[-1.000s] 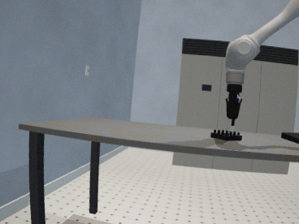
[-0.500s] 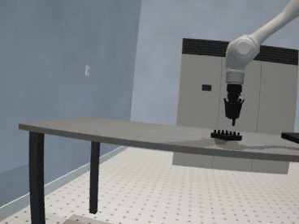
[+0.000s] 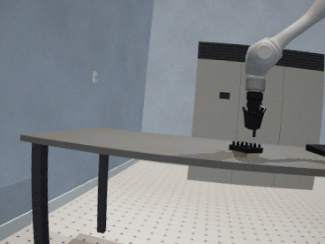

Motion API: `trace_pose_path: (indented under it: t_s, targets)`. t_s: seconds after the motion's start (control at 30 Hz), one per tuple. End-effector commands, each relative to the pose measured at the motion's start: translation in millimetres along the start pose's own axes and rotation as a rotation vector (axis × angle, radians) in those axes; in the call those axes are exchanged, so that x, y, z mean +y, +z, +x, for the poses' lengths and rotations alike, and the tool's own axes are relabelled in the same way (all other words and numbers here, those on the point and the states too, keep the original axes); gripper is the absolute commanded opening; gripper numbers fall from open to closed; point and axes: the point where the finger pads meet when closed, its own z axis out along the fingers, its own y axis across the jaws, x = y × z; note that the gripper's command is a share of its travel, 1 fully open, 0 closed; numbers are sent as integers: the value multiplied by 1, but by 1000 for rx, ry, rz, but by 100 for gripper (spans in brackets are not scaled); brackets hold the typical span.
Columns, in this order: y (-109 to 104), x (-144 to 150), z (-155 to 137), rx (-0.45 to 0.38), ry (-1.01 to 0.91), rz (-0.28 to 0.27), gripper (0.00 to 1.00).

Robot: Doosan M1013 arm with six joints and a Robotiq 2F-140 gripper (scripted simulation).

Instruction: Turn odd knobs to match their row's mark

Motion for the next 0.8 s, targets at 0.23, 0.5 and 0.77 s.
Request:
trace_pose_path:
  t_s: [0.23, 0.5, 0.77]
  targets:
    - [0, 0, 0, 0, -15, 0, 5]
    - [0, 0, 0, 0, -15, 0, 5]
    - [0, 0, 0, 0, -15, 0, 12]
